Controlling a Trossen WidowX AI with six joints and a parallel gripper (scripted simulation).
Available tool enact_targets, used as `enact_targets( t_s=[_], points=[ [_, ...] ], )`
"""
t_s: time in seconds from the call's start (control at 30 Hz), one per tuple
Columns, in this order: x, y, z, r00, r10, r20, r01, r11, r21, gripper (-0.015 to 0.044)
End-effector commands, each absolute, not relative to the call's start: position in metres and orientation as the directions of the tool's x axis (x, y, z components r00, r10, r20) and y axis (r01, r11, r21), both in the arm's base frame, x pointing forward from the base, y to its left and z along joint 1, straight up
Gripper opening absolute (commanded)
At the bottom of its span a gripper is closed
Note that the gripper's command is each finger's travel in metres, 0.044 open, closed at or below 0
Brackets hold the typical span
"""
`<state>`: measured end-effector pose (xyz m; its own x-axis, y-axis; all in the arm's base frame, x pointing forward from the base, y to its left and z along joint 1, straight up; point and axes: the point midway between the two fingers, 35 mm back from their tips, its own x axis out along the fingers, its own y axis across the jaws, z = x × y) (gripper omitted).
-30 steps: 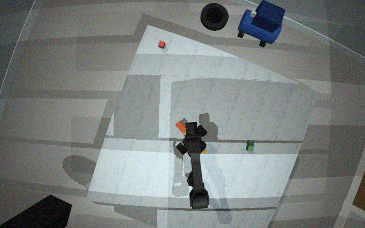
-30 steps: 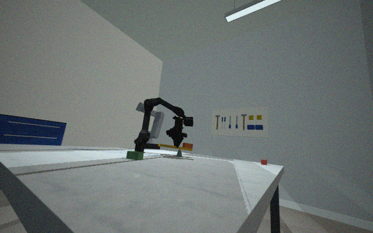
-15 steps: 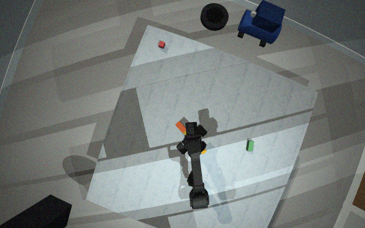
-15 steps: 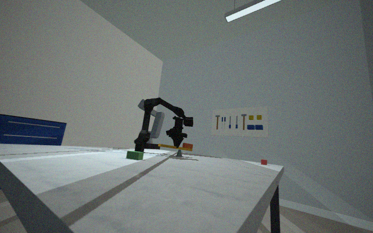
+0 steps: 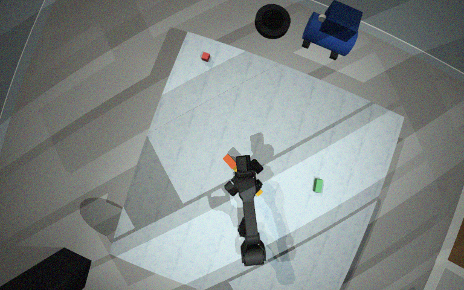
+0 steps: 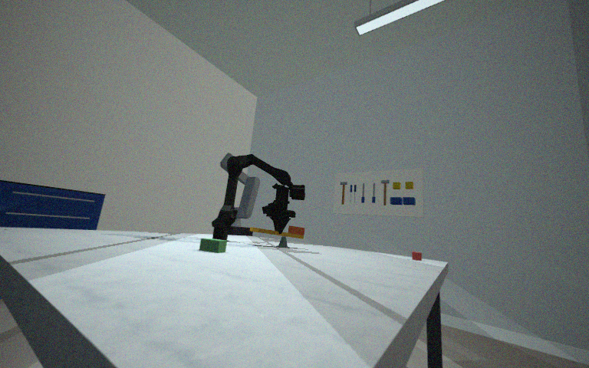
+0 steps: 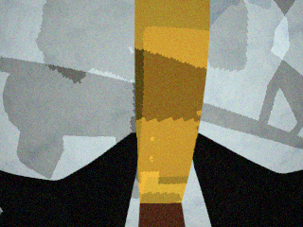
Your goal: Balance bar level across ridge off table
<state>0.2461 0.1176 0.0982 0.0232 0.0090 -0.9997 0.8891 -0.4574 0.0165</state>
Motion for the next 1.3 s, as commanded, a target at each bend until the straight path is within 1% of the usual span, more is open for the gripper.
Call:
enact_targets(
  t_s=[0.0,1.27],
  points=[
    [0.2461,0.1179,0.0972,0.023,0.011,-1.0,0.888,-0.46,0.015,0.0],
    [0.2456,0.1176,0.094,0.023,0.011,-1.0,0.888,-0.46,0.015,0.0]
  ],
)
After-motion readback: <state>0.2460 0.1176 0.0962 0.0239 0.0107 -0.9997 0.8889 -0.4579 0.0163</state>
